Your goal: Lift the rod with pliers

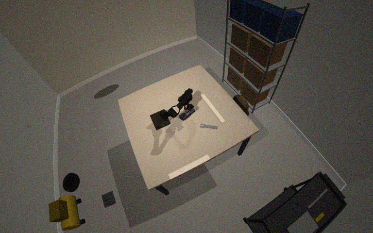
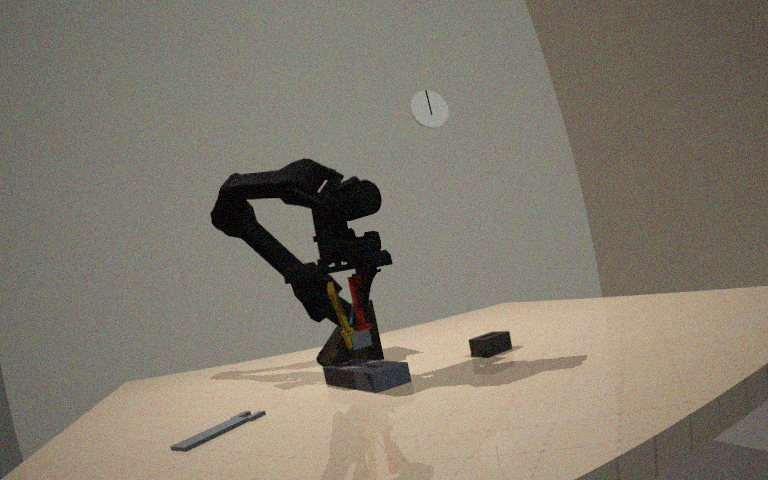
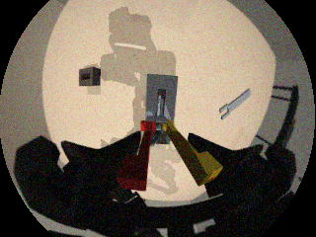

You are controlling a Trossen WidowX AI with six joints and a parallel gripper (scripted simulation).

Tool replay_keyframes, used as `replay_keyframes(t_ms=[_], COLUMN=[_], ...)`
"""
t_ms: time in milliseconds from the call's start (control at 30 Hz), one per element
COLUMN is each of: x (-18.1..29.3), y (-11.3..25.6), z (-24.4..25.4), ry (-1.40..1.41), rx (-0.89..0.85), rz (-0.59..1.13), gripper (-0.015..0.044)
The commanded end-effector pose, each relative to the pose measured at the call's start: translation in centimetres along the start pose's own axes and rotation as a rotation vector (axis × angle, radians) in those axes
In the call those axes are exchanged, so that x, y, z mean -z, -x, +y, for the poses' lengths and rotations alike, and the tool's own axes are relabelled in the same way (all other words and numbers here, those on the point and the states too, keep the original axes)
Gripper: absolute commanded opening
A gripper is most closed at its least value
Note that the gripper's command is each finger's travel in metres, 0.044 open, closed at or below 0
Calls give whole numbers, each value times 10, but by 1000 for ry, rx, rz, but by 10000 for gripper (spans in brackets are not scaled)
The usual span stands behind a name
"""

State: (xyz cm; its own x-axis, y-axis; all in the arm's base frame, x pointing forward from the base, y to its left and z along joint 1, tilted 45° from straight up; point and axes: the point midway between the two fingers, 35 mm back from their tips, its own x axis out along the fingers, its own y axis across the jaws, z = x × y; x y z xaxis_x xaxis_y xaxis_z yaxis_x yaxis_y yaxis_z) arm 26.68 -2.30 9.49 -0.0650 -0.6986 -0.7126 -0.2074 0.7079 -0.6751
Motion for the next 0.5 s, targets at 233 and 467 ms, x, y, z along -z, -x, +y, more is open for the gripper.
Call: replay_keyframes(t_ms=[233, 467], x=[-3, -5], y=[8, 10], z=[0, -3], ry=[-8, -8], rx=[8, 22], rz=[-13, -14], gripper=[316, 316])
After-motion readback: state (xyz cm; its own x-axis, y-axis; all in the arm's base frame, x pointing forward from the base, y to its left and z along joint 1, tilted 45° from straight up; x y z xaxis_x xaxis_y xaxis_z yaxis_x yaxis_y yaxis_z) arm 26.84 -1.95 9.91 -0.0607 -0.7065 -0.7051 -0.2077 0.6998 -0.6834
